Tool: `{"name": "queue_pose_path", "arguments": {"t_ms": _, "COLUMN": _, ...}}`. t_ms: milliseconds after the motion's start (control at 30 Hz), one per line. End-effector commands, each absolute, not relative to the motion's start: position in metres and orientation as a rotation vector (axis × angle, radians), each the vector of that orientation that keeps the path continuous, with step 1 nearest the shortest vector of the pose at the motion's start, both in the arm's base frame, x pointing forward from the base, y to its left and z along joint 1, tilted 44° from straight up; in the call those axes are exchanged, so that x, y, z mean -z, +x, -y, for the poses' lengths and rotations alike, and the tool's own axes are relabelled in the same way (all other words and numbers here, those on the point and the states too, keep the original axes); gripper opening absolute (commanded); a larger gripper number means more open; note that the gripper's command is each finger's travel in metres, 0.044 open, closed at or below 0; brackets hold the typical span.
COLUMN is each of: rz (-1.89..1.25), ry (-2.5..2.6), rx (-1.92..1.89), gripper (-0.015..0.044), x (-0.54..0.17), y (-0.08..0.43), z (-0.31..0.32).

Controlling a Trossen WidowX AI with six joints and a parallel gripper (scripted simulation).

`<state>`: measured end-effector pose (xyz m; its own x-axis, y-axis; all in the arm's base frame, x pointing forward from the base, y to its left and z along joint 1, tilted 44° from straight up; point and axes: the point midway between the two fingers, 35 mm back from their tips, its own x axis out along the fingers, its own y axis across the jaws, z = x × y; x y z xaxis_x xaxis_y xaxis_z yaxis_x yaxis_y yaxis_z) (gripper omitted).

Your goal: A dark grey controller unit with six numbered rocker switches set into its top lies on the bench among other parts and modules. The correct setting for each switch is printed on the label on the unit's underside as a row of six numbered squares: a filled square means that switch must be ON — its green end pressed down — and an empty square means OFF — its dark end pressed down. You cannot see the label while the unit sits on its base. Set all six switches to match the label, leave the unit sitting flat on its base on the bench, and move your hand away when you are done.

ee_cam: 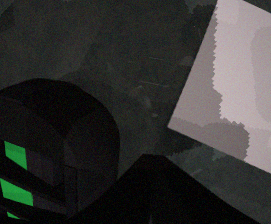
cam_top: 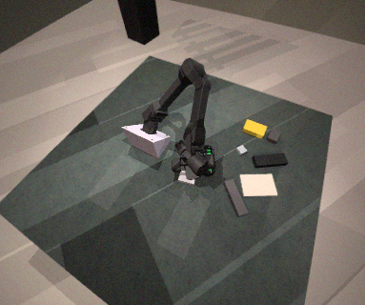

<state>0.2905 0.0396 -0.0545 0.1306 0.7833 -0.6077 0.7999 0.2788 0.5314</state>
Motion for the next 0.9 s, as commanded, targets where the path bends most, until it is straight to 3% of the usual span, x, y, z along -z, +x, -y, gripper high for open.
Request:
{"name": "queue_pose_path", "arguments": {"t_ms": 0, "rz": -1.635, "ry": 1.492, "rx": 0.025, "gripper": 0.0, "x": 0.06, "y": 0.288, "z": -0.046}}
{"name": "queue_pose_path", "arguments": {"t_ms": 867, "rz": -1.636, "ry": 1.492, "rx": 0.024, "gripper": 0.0, "x": 0.065, "y": 0.29, "z": -0.056}}
